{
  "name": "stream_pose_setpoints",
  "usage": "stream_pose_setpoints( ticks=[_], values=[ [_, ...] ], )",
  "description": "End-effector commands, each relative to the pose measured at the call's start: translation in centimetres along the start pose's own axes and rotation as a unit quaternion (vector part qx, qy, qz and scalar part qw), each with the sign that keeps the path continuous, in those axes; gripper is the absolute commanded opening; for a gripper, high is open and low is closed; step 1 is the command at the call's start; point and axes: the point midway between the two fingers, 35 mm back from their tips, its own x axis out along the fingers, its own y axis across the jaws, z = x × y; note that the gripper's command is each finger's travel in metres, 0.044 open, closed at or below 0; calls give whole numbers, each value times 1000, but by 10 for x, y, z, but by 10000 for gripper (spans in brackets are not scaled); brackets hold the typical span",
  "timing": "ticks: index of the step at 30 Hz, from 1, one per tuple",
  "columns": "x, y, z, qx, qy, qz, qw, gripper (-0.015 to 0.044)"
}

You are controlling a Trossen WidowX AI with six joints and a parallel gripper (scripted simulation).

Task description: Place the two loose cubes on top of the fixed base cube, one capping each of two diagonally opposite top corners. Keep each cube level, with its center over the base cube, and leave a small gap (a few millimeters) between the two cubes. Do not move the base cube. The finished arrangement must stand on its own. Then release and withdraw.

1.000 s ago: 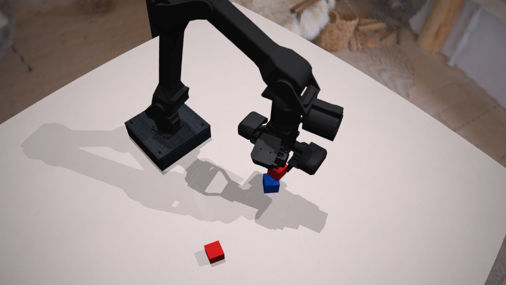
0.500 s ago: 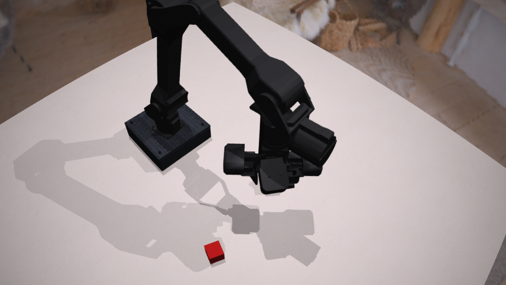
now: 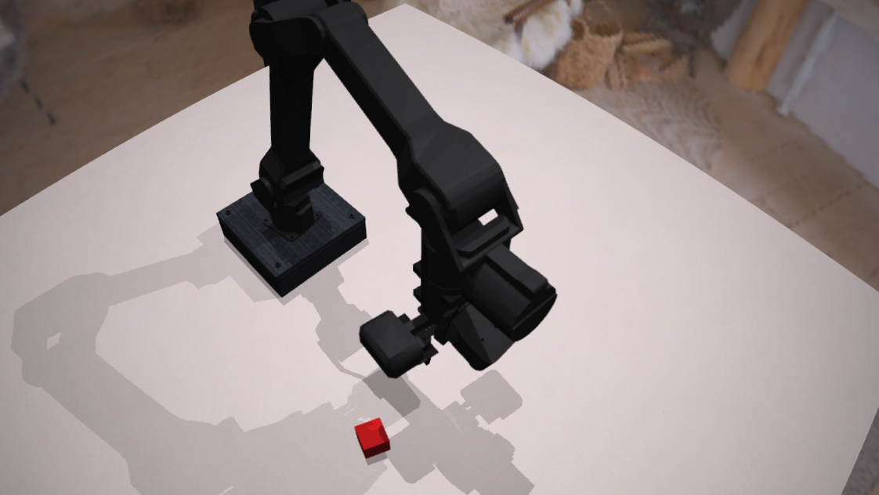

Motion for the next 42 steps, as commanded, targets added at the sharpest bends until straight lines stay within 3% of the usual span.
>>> stream_pose_setpoints(
  ticks=[1, 14, 27, 35, 42],
  values=[
    [-2, -13, 3, -80, 2, 2, 997, 265],
    [-9, -62, 11, -361, 6, 2, 933, 265],
    [-17, -113, 11, -609, 9, 5, 793, 265],
    [-15, -115, 11, -620, 9, 5, 784, 265],
    [40, -116, 10, -620, 9, 5, 784, 265]
  ],
)
